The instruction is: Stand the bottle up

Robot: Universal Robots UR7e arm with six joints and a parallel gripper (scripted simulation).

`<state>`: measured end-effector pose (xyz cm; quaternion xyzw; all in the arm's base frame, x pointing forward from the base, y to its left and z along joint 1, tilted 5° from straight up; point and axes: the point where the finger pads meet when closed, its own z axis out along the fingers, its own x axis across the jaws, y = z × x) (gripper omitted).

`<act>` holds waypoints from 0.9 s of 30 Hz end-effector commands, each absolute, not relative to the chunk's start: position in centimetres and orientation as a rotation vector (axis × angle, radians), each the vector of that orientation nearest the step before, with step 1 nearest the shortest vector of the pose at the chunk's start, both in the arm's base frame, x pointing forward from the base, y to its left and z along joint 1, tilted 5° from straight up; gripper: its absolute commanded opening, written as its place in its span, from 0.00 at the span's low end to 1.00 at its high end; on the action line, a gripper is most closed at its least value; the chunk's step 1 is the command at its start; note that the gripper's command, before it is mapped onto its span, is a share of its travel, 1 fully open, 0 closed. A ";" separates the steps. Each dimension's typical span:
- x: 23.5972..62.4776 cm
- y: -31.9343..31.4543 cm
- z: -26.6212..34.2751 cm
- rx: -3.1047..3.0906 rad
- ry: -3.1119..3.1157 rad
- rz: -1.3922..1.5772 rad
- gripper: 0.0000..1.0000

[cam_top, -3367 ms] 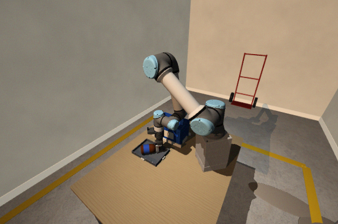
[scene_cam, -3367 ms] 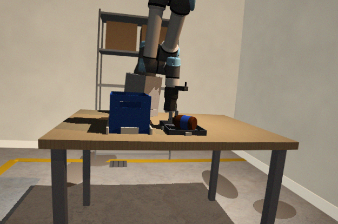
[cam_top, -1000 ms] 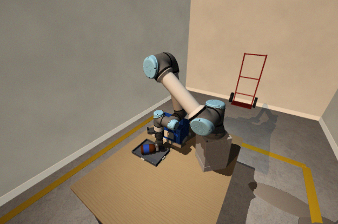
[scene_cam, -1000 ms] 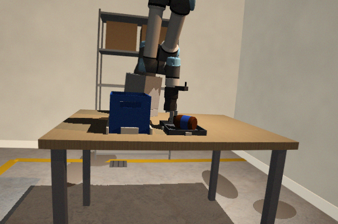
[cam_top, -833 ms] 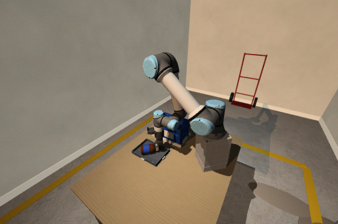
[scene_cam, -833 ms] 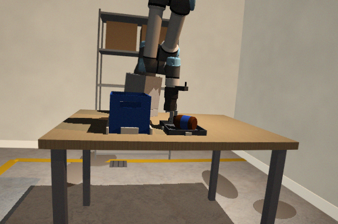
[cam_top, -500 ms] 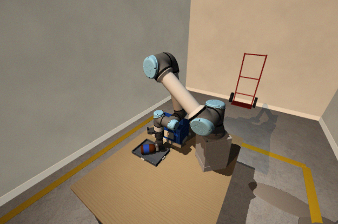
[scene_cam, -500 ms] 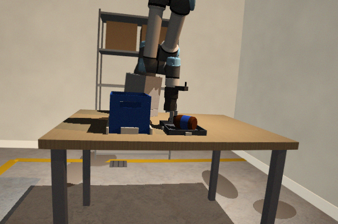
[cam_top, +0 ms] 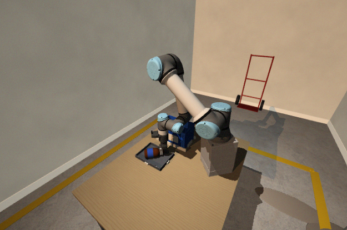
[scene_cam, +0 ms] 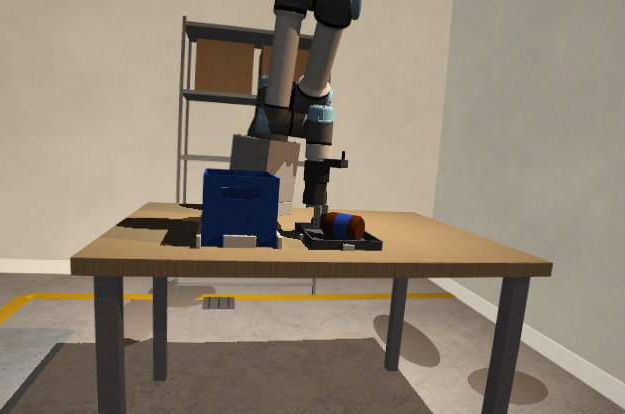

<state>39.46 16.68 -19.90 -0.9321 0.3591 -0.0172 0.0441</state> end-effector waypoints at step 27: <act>39.4 16.6 -18.9 -2.848 1.097 -0.054 0.00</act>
